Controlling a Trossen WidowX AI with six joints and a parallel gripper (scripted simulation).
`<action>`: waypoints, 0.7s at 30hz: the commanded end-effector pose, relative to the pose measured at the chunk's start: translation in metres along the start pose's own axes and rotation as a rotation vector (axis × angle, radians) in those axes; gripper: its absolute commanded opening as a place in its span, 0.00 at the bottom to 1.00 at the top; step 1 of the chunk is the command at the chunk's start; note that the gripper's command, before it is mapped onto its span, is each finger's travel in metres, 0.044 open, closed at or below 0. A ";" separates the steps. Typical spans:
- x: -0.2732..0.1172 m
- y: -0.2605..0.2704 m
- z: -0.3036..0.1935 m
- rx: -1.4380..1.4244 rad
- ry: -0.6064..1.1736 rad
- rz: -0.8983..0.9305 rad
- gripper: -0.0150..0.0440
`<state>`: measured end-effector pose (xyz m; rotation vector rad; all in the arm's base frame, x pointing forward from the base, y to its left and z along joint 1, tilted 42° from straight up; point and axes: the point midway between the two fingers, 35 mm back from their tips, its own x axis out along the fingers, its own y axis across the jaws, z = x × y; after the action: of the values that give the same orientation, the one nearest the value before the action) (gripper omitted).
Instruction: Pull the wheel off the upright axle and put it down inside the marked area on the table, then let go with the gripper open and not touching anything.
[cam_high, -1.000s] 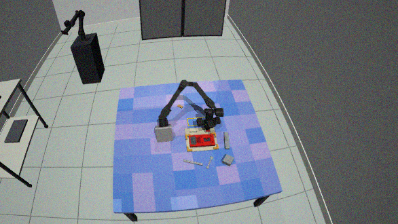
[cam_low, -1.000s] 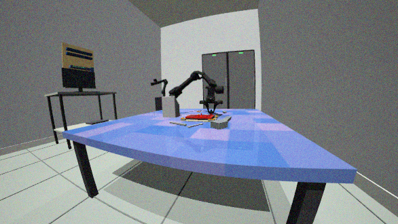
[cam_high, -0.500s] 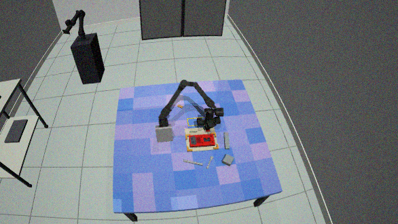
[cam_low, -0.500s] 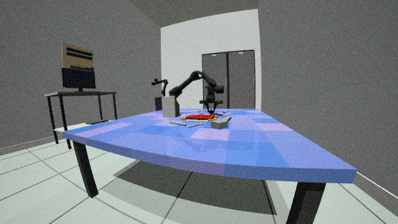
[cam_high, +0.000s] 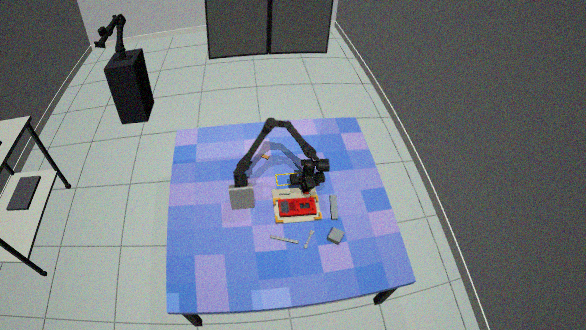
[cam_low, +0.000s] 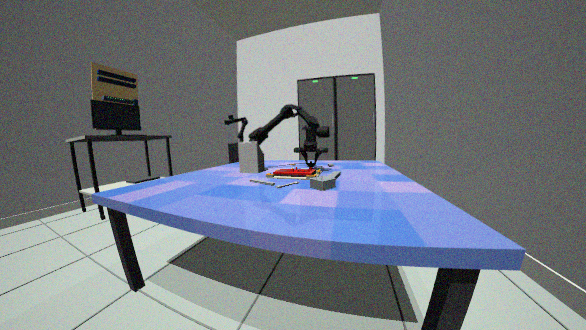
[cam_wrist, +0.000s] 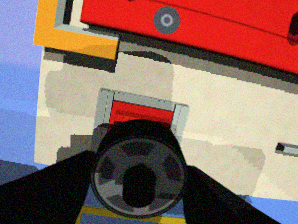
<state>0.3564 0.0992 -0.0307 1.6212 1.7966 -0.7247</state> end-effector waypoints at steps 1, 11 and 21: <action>-0.008 0.000 0.001 0.009 -0.001 0.007 0.25; -0.011 0.000 0.001 0.009 0.000 0.008 0.25; -0.014 0.000 0.001 0.010 0.000 0.009 0.25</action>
<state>0.3561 0.0924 -0.0242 1.6293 1.7947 -0.7337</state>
